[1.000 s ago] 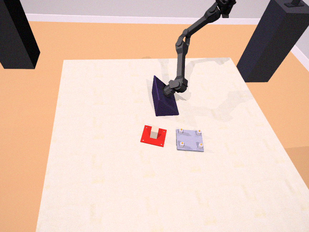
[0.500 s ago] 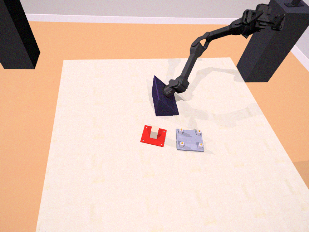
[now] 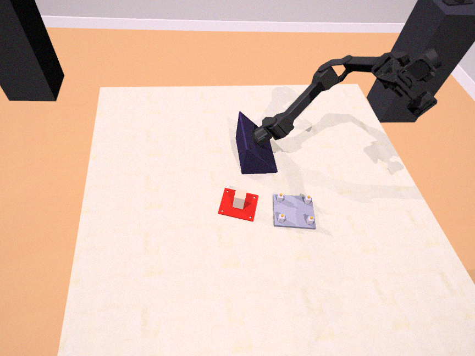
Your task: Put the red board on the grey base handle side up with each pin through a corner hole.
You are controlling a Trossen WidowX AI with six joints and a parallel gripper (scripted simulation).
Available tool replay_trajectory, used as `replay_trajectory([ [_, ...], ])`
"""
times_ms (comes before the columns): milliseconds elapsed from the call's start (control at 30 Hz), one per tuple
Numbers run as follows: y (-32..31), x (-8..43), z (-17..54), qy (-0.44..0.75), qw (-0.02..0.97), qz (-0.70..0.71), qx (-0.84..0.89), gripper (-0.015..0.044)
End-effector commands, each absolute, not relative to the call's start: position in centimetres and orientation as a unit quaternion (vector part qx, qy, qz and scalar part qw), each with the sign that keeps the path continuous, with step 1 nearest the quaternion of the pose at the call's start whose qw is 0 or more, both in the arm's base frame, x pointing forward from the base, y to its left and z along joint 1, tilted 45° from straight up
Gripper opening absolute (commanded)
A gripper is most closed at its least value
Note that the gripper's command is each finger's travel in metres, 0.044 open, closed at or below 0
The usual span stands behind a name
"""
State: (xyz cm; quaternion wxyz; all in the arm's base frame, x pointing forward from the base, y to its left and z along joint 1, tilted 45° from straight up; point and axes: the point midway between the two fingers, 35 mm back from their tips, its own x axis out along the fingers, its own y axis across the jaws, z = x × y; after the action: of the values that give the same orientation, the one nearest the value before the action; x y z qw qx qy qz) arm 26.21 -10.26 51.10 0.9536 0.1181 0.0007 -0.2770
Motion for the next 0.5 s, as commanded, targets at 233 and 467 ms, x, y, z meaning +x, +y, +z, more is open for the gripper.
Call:
replay_trajectory([
  [233, -13.7, 35.4, 34.2, 0.306, 0.926, -0.218, 0.042, 0.0440],
  [467, -15.2, 36.4, 22.6, 0.476, 0.867, -0.135, 0.056, 0.0440],
])
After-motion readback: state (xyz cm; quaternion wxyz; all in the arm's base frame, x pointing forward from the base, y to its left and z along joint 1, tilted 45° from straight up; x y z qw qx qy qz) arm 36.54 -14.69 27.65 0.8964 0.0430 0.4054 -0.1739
